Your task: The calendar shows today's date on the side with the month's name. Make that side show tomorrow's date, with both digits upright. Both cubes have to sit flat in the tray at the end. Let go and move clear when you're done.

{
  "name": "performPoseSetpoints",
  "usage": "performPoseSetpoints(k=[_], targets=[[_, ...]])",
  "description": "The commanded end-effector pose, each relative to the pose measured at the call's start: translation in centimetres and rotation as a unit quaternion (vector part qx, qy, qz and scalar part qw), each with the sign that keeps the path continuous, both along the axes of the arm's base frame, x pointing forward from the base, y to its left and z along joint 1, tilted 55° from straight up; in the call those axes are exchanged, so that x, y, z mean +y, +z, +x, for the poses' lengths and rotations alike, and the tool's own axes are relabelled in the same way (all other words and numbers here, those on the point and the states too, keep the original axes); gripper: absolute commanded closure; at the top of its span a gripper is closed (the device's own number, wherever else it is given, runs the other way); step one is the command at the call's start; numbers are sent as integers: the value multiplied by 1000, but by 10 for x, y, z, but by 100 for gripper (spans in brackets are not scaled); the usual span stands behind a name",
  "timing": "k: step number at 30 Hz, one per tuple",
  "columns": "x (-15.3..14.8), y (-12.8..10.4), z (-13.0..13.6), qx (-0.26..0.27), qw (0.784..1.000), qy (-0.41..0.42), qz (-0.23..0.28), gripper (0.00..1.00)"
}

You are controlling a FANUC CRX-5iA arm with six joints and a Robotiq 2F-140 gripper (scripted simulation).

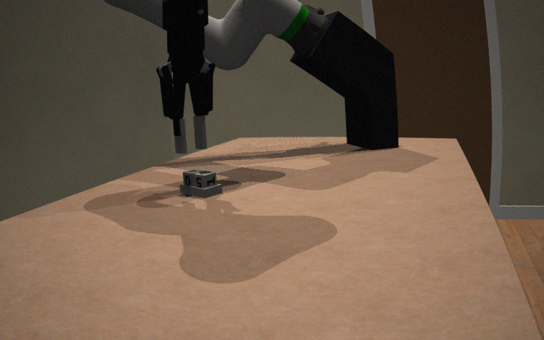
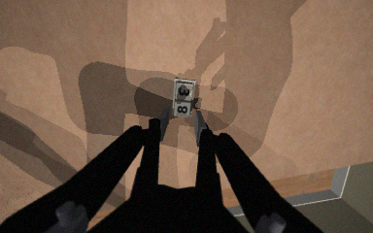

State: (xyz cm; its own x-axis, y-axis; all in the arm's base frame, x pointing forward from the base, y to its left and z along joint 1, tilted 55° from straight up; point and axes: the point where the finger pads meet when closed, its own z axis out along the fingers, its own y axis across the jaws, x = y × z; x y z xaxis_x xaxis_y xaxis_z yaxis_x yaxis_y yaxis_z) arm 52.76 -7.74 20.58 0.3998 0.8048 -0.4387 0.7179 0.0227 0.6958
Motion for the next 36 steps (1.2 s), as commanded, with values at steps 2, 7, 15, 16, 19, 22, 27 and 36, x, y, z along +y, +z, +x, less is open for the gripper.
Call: performPoseSetpoints(k=[2,7,15,16,19,22,27,36], targets=[[-2,-2,3,0,1000,0,0,64],[-7,-7,7,0,1000,0,0,64],[-14,-13,13,0,1000,0,0,64],[-14,-13,13,0,1000,0,0,64],[-15,-14,14,0,1000,0,0,64],[-16,-15,16,0,1000,0,0,64],[-18,-17,17,0,1000,0,0,64],[-18,-17,18,0,1000,0,0,64]])
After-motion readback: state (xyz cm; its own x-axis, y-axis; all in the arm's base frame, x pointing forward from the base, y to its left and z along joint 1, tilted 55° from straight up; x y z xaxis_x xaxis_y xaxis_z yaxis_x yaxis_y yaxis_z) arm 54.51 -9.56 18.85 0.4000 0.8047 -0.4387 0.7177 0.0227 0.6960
